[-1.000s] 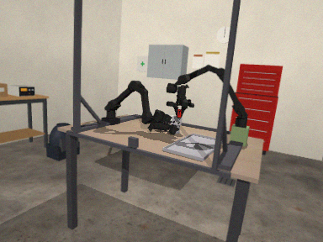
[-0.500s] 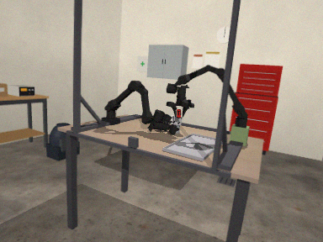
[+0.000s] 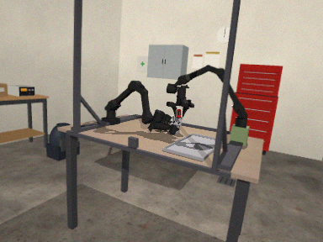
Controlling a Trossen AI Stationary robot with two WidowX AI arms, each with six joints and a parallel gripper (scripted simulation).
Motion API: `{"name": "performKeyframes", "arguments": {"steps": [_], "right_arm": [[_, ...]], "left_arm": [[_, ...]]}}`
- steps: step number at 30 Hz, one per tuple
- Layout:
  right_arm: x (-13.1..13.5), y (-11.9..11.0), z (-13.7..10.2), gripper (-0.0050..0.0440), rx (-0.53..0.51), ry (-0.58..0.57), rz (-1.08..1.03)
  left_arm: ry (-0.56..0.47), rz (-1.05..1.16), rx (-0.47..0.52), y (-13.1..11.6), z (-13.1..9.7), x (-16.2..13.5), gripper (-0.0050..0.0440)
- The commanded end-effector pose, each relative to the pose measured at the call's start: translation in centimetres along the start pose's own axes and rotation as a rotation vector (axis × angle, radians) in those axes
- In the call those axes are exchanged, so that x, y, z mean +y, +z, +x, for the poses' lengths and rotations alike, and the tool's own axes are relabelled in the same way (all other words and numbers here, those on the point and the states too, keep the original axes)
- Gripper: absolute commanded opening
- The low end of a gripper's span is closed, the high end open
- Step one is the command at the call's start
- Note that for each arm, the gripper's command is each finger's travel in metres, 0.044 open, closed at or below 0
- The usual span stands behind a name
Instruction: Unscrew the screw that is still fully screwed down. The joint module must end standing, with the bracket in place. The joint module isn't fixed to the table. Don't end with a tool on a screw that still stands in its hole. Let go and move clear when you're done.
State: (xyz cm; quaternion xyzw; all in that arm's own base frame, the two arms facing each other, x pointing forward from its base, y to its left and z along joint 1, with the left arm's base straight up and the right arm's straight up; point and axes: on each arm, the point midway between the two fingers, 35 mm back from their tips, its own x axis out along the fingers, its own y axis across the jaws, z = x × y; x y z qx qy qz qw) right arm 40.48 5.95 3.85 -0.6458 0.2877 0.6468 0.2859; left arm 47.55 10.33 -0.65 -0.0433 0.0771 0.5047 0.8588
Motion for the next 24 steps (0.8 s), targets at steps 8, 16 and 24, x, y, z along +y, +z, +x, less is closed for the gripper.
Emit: {"name": "performKeyframes", "arguments": {"steps": [8, 16, 24], "right_arm": [[-0.48, -0.4, -0.82, 0.025, 0.014, -0.023, -0.004], [-0.77, -0.58, -1.15, 0.025, 0.019, -0.031, -0.003], [-0.82, -0.61, -1.04, 0.025, 0.017, -0.029, -0.003]], "left_arm": [[-0.001, -0.025, -0.013, 1.12, 0.16, -0.3, 0.0245], [-0.001, -0.025, -0.013, 1.12, 0.16, -0.3, 0.0245], [-0.001, -0.025, -0.013, 1.12, 0.16, -0.3, 0.0245]]}}
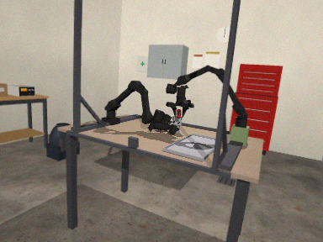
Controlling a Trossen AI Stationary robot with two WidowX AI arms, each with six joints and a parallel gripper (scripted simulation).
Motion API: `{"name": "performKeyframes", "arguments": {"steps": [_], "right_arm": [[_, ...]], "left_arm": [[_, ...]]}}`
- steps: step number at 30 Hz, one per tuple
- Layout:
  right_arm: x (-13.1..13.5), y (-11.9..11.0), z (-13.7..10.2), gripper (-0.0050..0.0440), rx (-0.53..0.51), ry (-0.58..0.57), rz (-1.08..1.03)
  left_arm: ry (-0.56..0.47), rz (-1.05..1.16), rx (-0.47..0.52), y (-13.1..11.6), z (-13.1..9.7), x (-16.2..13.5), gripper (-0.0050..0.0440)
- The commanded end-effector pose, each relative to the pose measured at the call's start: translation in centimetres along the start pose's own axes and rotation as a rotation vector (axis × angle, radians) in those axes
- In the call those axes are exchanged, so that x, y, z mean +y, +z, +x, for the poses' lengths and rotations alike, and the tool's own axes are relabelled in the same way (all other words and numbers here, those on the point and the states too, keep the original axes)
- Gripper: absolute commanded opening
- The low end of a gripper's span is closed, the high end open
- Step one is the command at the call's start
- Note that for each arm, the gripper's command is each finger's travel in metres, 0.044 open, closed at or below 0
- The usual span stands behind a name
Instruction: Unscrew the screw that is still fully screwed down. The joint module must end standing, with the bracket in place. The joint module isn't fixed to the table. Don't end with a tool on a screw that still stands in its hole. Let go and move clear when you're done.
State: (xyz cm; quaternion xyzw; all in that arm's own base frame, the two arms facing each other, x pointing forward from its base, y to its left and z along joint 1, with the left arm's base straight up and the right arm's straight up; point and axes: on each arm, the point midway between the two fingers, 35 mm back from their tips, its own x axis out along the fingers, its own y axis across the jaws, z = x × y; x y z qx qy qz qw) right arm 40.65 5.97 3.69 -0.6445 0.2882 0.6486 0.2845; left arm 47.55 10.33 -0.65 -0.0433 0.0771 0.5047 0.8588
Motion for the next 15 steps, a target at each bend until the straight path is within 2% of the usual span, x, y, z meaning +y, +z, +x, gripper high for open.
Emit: {"name": "performKeyframes", "arguments": {"steps": [1, 15], "right_arm": [[-0.67, -0.51, -1.1, 0.025, 0.019, -0.031, -0.001], [-0.63, -0.5, -1.47, 0.025, 0.023, -0.036, 0.0]], "left_arm": [[-0.001, -0.025, -0.013, 1.12, 0.16, -0.3, 0.0245], [-0.001, -0.025, -0.013, 1.12, 0.16, -0.3, 0.0245]]}}
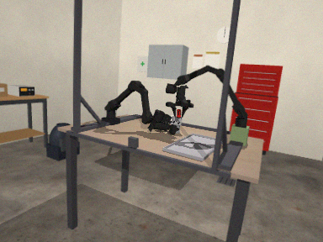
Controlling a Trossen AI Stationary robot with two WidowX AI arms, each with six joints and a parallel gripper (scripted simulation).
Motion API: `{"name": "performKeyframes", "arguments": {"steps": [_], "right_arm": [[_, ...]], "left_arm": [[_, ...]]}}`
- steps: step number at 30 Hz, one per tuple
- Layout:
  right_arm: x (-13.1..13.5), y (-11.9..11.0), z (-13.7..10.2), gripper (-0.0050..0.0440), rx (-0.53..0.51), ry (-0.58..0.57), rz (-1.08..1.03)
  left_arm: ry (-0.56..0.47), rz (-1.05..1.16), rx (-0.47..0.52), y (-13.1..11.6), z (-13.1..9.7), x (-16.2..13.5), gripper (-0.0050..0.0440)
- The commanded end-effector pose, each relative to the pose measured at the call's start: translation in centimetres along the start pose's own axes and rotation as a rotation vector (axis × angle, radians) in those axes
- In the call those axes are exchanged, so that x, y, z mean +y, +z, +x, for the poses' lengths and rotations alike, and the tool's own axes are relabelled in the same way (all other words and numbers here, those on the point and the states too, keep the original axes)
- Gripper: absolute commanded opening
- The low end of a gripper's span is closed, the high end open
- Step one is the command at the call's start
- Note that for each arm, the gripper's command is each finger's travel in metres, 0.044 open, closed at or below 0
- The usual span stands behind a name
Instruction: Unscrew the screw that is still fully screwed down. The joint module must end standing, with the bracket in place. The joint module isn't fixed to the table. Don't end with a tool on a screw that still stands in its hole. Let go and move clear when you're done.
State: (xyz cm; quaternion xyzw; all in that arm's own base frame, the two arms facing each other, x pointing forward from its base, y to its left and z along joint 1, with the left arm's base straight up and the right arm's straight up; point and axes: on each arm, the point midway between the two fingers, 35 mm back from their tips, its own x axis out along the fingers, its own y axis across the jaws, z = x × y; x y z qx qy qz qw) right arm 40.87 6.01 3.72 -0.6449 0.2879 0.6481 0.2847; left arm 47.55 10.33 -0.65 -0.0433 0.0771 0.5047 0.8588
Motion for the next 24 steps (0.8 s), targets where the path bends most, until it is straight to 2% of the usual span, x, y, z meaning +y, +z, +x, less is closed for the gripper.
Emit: {"name": "performKeyframes", "arguments": {"steps": [1, 5, 16, 18, 19, 24], "right_arm": [[-0.45, -0.38, -1.44, 0.025, 0.022, -0.035, 0.0], [-0.65, -0.49, -1.35, 0.025, 0.017, -0.038, 0.262], [-0.63, -0.5, -1.34, 0.025, 0.009, -0.042, 0.734], [-0.63, -0.5, -1.34, 0.025, 0.009, -0.042, 0.734], [-0.62, -0.5, -1.33, 0.025, 0.008, -0.042, 0.84], [-0.63, -0.5, -1.34, 0.025, 0.003, -0.043, 1.049]], "left_arm": [[-0.001, -0.025, -0.013, 1.12, 0.16, -0.3, 0.0245], [-0.001, -0.025, -0.013, 1.12, 0.16, -0.3, 0.0245], [-0.001, -0.025, -0.013, 1.12, 0.16, -0.3, 0.0245], [-0.001, -0.025, -0.013, 1.12, 0.16, -0.3, 0.0245], [-0.001, -0.025, -0.013, 1.12, 0.16, -0.3, 0.0245], [-0.001, -0.025, -0.013, 1.12, 0.16, -0.3, 0.0245]]}}
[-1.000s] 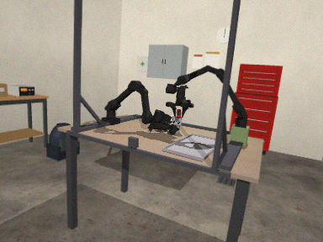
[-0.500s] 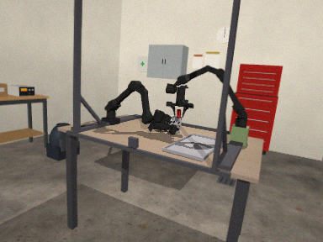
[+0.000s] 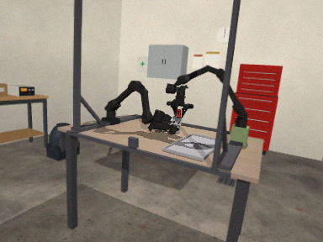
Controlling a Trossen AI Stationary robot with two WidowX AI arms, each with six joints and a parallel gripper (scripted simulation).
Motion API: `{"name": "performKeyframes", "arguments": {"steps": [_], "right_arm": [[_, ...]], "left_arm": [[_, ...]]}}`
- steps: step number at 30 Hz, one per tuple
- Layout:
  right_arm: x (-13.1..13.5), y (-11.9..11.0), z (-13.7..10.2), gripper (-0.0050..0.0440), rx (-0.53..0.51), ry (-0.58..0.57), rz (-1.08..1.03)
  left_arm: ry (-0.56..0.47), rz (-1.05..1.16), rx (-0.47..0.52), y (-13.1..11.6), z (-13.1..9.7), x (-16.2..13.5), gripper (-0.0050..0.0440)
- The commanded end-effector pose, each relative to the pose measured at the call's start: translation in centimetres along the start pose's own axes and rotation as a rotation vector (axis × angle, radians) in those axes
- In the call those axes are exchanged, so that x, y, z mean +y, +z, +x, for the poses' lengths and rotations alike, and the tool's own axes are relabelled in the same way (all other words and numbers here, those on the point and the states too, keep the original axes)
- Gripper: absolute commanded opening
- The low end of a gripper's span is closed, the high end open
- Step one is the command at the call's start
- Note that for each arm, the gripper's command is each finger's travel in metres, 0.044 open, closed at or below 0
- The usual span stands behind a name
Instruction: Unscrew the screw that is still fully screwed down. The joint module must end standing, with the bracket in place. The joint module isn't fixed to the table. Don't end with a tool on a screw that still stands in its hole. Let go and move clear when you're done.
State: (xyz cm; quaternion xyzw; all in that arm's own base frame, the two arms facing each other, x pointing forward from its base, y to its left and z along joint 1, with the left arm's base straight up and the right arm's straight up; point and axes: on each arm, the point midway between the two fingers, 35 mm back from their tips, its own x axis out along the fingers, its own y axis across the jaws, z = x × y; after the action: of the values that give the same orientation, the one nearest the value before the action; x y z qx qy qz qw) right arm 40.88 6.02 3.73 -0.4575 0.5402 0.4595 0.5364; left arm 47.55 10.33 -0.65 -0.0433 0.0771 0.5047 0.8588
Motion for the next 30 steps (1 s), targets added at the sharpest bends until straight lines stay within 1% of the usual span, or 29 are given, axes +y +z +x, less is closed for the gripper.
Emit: {"name": "performKeyframes", "arguments": {"steps": [1, 9, 11, 14, 26, 28, 30], "right_arm": [[-0.79, 0.17, -1.33, 0.025, -0.016, -0.038, 0.196], [-0.78, 0.16, -1.33, 0.025, -0.021, -0.035, 0.54], [-0.78, 0.16, -1.33, 0.025, -0.021, -0.035, 0.54], [-0.78, 0.16, -1.32, 0.025, -0.024, -0.033, 0.712], [-0.79, 0.16, -1.32, 0.025, -0.034, -0.027, 1.23], [-0.79, 0.16, -1.32, 0.025, -0.034, -0.027, 1.23], [-0.78, 0.16, -1.31, 0.025, -0.035, -0.025, 1.357]], "left_arm": [[-0.001, -0.025, -0.013, 1.12, 0.16, -0.3, 0.0245], [-0.001, -0.025, -0.013, 1.12, 0.16, -0.3, 0.0245], [-0.001, -0.025, -0.013, 1.12, 0.16, -0.3, 0.0245], [-0.001, -0.025, -0.013, 1.12, 0.16, -0.3, 0.0245], [-0.001, -0.025, -0.013, 1.12, 0.16, -0.3, 0.0245], [-0.001, -0.025, -0.013, 1.12, 0.16, -0.3, 0.0245], [-0.001, -0.025, -0.013, 1.12, 0.16, -0.3, 0.0245]]}}
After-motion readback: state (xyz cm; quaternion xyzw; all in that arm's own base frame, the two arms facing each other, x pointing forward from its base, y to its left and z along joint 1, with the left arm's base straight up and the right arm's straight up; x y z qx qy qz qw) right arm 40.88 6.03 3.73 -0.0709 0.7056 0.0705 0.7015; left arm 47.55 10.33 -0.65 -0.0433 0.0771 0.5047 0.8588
